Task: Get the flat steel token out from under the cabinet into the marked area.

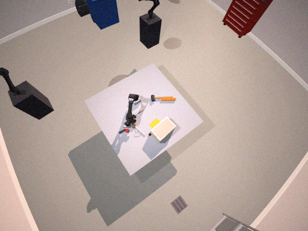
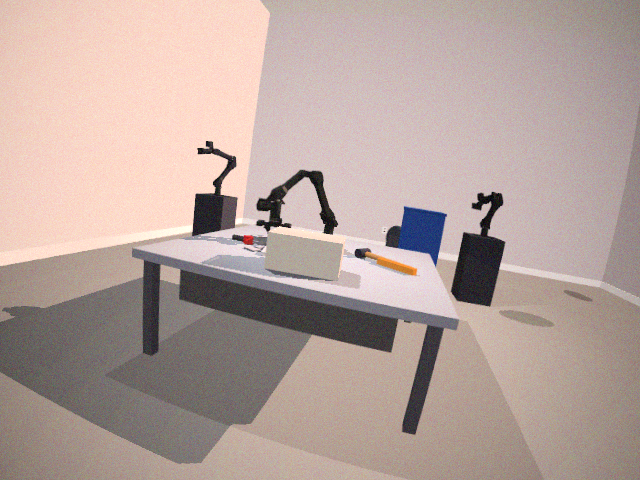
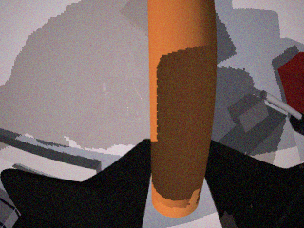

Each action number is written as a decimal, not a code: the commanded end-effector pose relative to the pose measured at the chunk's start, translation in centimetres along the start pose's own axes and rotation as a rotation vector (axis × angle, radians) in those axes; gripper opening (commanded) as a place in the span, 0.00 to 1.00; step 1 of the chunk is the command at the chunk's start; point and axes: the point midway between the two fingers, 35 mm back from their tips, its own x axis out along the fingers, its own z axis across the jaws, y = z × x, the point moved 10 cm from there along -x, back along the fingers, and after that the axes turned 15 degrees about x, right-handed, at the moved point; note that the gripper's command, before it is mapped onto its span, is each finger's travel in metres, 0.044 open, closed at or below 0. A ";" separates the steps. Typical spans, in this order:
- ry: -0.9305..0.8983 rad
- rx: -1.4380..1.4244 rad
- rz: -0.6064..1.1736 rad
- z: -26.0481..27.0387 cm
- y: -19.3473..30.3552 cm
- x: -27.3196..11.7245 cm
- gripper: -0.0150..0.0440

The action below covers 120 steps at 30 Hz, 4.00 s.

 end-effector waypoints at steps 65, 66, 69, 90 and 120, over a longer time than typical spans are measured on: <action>0.004 -0.388 -0.013 1.8 -2.6 -0.2 0.25; 0.004 -0.389 -0.013 1.8 -2.6 -0.2 0.25; 0.004 -0.389 -0.013 1.8 -2.7 -0.1 0.25; 0.008 -0.394 -0.004 1.8 -2.6 0.6 0.59; 0.008 -0.389 -0.012 1.7 -2.5 0.3 0.48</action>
